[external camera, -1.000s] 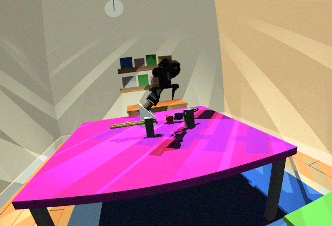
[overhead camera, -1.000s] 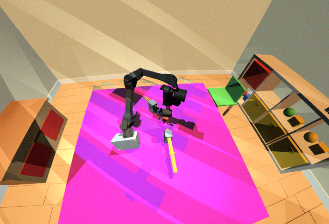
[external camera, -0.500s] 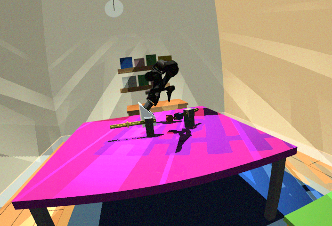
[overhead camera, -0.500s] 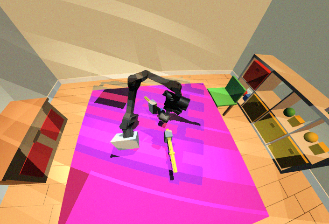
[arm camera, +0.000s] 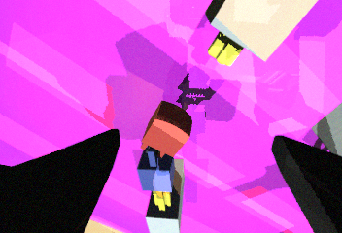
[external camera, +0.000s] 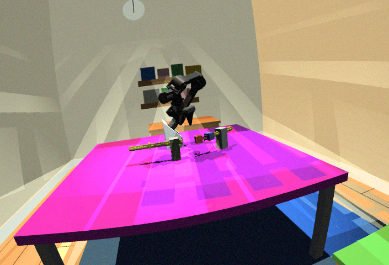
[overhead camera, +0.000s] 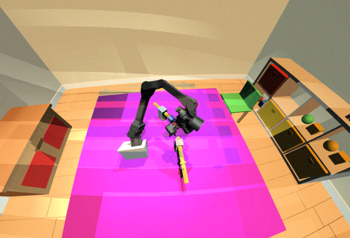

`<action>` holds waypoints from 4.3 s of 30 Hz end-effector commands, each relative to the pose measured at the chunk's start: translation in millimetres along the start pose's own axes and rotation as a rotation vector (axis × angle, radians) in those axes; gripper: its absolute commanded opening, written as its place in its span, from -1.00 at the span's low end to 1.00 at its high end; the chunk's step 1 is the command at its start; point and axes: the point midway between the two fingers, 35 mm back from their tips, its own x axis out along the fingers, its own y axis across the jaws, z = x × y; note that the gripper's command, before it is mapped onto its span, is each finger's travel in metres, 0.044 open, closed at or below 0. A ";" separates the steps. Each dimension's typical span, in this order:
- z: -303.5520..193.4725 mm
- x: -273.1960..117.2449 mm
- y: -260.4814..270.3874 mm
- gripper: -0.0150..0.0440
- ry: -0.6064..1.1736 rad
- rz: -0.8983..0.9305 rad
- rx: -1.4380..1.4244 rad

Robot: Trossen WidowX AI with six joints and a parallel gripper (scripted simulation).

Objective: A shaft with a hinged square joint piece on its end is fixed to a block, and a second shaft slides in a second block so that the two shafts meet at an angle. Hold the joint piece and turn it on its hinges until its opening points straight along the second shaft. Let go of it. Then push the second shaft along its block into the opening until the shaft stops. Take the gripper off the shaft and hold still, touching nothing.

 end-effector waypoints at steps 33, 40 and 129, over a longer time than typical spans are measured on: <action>68.0 3.2 -33.6 1.00 0.046 0.052 0.177; 97.4 -5.0 -46.1 1.00 -0.006 0.032 -0.058; 238.7 27.9 -138.0 1.00 -0.248 0.051 0.485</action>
